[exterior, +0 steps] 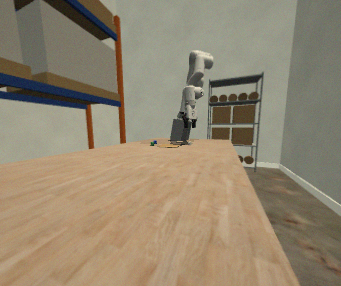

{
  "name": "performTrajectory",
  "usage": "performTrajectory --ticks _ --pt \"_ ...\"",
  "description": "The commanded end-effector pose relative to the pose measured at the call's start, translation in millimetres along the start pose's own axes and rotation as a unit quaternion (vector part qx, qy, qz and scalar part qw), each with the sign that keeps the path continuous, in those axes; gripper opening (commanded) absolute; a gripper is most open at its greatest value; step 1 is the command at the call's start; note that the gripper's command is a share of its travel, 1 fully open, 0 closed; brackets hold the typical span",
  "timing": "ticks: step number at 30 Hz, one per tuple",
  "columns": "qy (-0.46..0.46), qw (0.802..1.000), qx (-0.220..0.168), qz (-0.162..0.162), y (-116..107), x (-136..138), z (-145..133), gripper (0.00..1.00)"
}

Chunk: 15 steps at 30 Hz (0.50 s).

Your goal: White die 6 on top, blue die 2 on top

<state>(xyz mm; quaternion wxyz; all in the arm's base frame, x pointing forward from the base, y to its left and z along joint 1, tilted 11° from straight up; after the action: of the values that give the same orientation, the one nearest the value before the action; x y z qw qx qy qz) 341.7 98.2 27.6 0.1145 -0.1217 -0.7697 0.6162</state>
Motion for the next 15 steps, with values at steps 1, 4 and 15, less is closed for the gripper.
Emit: performTrajectory --ticks 1,4,15 --pt "0.086 0.996 0.009 -0.001 2.0 -1.3 -2.2 1.0" --pt "0.133 0.991 0.009 -0.001 3.5 -1.3 -2.3 1.0" --pt "0.313 0.95 0.008 0.001 9.6 -1.0 -2.5 1.0"
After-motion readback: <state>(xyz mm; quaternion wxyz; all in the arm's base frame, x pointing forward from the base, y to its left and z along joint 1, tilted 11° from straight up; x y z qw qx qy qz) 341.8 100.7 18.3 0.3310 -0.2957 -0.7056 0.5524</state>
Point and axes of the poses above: the point where the finger pads meet when closed, its own y axis out along the fingers, its own x axis across the jaws, z = x × y, the point moved 6 cm from there along -y, back along the fingers, and after that the axes turned 13 degrees about -y, right-handed, at the moved point
